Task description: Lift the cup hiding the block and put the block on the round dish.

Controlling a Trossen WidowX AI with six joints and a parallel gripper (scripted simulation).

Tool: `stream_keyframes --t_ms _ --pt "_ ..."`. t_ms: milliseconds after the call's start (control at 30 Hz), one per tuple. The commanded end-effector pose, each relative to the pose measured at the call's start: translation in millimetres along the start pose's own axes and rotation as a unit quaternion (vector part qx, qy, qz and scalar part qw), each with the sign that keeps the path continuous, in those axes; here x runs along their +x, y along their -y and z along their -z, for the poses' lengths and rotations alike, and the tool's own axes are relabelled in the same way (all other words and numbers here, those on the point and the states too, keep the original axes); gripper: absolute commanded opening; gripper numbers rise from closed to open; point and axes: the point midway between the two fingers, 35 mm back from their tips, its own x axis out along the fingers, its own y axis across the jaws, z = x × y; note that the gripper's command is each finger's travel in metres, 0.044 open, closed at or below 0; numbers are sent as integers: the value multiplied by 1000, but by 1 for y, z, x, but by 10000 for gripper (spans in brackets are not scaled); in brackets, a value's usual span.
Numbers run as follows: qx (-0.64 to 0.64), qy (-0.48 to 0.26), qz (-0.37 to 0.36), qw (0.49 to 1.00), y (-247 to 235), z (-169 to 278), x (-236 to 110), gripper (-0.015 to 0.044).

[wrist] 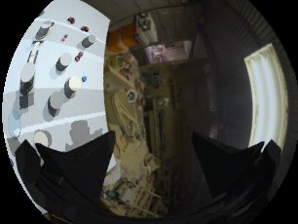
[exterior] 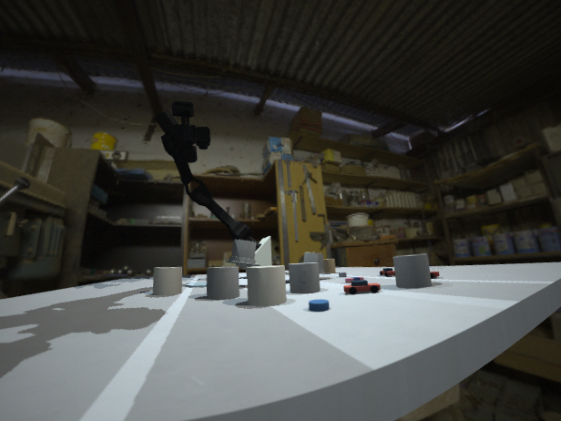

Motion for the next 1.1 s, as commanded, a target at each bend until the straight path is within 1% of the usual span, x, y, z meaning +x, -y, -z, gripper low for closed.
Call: stream_keyframes --t_ms 0,33,300,567,800,1067 --pt "3 1 -1 1000 0 -1 0 426" --pt "10 3 -5 1000 -2 -4 2 440" --pt "123 31 -64 990 -26 -57 15 440" --pt "233 36 -134 963 -57 -114 20 440" --pt "321 14 -194 927 -90 -164 15 440" --pt "410 -42 -244 878 -136 -217 0 440"
